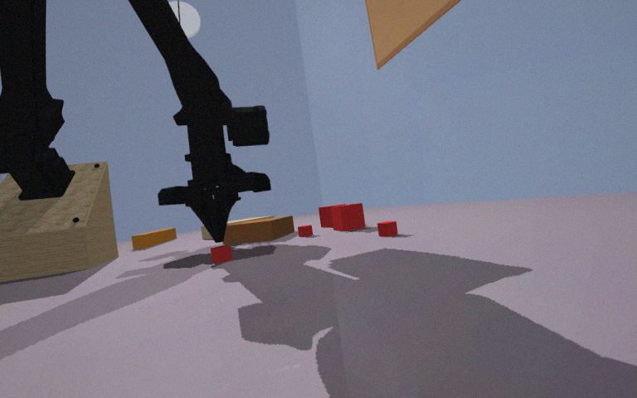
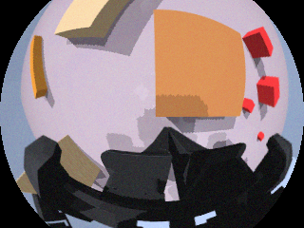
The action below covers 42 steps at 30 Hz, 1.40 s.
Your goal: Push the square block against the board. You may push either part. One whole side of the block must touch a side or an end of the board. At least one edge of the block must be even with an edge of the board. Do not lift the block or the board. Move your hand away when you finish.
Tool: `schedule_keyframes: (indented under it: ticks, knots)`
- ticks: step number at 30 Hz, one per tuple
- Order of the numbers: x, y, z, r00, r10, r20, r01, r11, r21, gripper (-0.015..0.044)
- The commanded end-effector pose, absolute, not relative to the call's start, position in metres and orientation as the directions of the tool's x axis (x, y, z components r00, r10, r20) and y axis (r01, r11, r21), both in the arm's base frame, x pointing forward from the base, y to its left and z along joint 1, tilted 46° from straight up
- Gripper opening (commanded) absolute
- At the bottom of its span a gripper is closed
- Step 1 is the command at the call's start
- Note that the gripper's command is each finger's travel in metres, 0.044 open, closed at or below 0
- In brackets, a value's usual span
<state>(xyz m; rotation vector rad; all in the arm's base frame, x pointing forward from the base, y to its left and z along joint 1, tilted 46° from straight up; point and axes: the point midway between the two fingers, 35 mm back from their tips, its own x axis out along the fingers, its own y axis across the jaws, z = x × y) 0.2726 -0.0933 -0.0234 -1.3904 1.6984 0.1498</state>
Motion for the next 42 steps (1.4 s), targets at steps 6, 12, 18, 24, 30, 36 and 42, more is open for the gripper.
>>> schedule_keyframes:
  ticks: [6, 12, 18, 24, 30, 36, 42]
  knots:
    - [0.280, -0.088, -0.030, 0.047, -0.722, -0.690, -0.833, 0.353, -0.426, 0.0000]
    - [0.286, -0.083, -0.034, 0.047, -0.722, -0.691, -0.833, 0.354, -0.426, 0.0000]
    - [0.291, -0.078, -0.039, 0.047, -0.721, -0.691, -0.833, 0.354, -0.426, 0.0000]
    - [0.297, -0.073, -0.044, 0.047, -0.720, -0.692, -0.833, 0.354, -0.426, 0.0000]
    - [0.303, -0.068, -0.049, 0.048, -0.720, -0.692, -0.832, 0.354, -0.426, 0.0000]
    - [0.309, -0.063, -0.053, 0.048, -0.720, -0.693, -0.832, 0.355, -0.426, 0.0000]
    - [0.315, -0.058, -0.058, 0.048, -0.719, -0.693, -0.832, 0.355, -0.426, 0.0000]
